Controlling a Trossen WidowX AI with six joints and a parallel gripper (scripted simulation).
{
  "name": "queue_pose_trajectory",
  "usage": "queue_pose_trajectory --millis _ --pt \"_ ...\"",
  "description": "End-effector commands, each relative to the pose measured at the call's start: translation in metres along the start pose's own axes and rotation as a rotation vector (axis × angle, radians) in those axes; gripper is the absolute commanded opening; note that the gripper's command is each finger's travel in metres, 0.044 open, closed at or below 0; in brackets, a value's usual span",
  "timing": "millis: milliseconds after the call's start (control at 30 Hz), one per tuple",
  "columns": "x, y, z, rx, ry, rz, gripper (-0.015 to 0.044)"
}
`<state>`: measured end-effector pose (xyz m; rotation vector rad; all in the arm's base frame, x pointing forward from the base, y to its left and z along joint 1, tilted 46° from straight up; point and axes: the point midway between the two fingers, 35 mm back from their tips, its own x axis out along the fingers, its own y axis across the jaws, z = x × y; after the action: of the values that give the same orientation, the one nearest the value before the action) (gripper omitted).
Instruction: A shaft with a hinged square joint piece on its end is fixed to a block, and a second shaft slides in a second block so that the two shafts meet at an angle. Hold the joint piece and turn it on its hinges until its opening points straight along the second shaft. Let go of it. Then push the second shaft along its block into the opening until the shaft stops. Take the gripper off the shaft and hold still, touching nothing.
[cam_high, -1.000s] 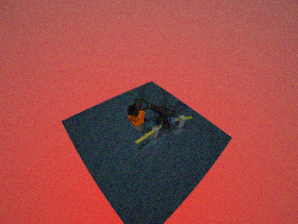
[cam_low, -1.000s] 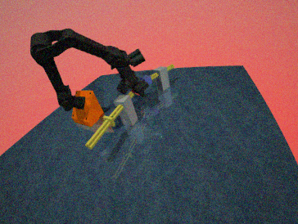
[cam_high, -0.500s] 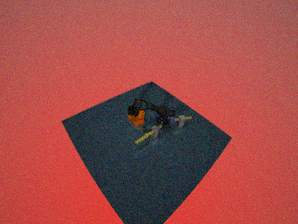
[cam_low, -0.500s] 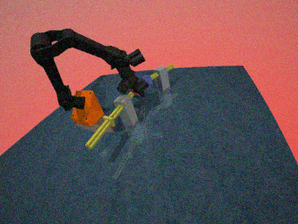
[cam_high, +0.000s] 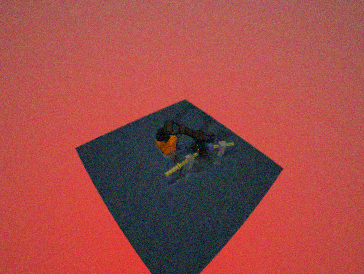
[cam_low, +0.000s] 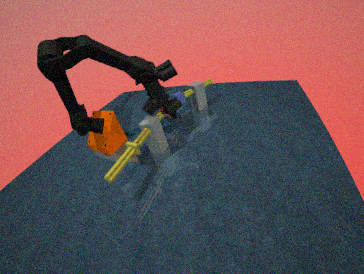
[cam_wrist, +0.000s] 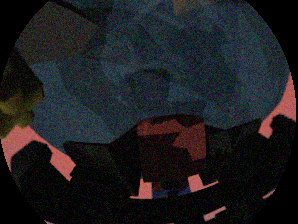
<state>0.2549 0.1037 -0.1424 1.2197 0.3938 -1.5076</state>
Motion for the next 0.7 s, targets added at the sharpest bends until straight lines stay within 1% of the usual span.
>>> queue_pose_trajectory --millis 0,367,400,433,600,667 --pt "0.0002 -0.0002 0.0004 -0.006 -0.001 0.000 0.0182" --pt "0.0002 -0.0002 0.0004 -0.006 -0.001 0.000 0.0182" --pt "0.0000 0.0000 0.0000 0.000 0.000 0.000 0.0156" --pt "0.0000 0.0000 0.0000 0.000 0.000 0.000 0.0147" --pt "0.0000 0.0000 0.0000 0.000 0.000 0.000 0.0147" --pt "0.0000 0.0000 0.0000 0.000 0.000 0.000 0.0094"
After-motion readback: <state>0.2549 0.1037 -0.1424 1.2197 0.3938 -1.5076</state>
